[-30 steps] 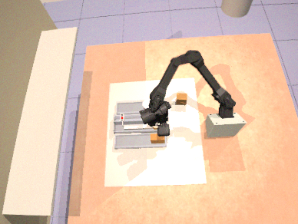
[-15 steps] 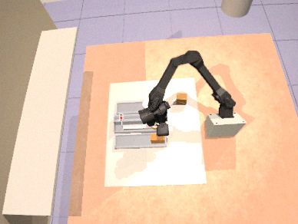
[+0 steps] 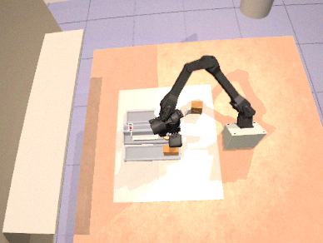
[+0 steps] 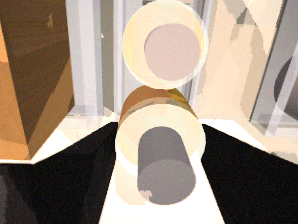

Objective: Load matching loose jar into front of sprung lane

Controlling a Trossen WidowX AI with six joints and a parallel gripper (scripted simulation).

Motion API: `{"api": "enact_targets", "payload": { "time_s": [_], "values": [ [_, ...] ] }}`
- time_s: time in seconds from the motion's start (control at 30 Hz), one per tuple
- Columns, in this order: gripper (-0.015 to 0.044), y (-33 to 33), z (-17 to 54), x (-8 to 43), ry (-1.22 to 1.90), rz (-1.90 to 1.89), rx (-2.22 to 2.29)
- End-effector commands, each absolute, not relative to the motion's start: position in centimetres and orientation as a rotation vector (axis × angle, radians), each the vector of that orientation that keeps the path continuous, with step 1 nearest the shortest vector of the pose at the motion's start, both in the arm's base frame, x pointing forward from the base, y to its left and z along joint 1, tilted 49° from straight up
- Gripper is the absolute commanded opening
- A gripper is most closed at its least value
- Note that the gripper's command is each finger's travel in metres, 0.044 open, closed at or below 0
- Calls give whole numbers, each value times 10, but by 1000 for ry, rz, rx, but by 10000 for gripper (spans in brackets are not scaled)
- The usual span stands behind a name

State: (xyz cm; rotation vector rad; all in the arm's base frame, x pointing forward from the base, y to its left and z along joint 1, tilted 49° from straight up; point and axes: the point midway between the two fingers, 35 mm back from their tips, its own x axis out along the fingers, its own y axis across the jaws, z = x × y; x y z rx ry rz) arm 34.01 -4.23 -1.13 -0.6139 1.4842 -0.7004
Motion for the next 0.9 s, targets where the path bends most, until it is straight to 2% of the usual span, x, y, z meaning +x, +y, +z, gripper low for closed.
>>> {"api": "enact_targets", "payload": {
  "time_s": [0.0, 0.87],
  "values": [
    [0, -41, -6, 351, 1451, -705, -610],
    [0, -41, -8, 353, 1451, -705, -610]
  ]
}}
